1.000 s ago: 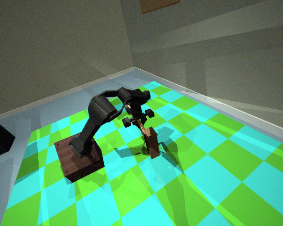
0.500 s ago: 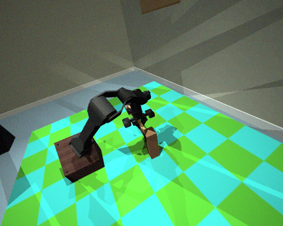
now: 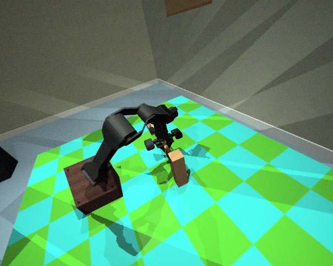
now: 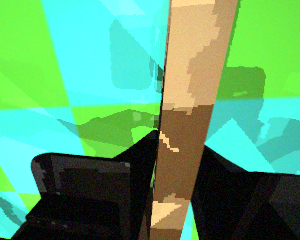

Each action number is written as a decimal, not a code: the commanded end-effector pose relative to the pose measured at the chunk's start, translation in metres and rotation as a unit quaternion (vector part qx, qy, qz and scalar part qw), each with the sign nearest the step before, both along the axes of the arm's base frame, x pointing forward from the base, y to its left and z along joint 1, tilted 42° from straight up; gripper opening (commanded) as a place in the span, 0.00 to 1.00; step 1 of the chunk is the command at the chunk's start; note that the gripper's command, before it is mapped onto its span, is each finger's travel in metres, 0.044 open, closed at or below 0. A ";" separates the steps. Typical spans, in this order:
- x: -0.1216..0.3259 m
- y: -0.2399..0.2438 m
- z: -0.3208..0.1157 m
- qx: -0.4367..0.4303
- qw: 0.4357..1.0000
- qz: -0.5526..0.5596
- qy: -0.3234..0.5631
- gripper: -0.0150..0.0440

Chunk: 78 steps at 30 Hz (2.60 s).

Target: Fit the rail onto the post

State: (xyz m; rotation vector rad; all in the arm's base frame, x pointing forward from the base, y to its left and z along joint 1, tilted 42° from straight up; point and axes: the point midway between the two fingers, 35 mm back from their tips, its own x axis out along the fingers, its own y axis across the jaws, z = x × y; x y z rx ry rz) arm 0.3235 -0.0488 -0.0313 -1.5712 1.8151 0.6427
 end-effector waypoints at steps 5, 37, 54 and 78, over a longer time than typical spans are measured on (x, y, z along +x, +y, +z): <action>0.001 -0.001 0.006 0.002 1.000 0.003 -0.003 0.25; 0.000 -0.009 0.011 0.001 1.000 0.003 -0.003 0.25; -0.001 -0.012 0.016 0.001 1.000 0.003 -0.003 0.25; -0.002 -0.019 0.020 0.001 1.000 0.003 -0.003 0.25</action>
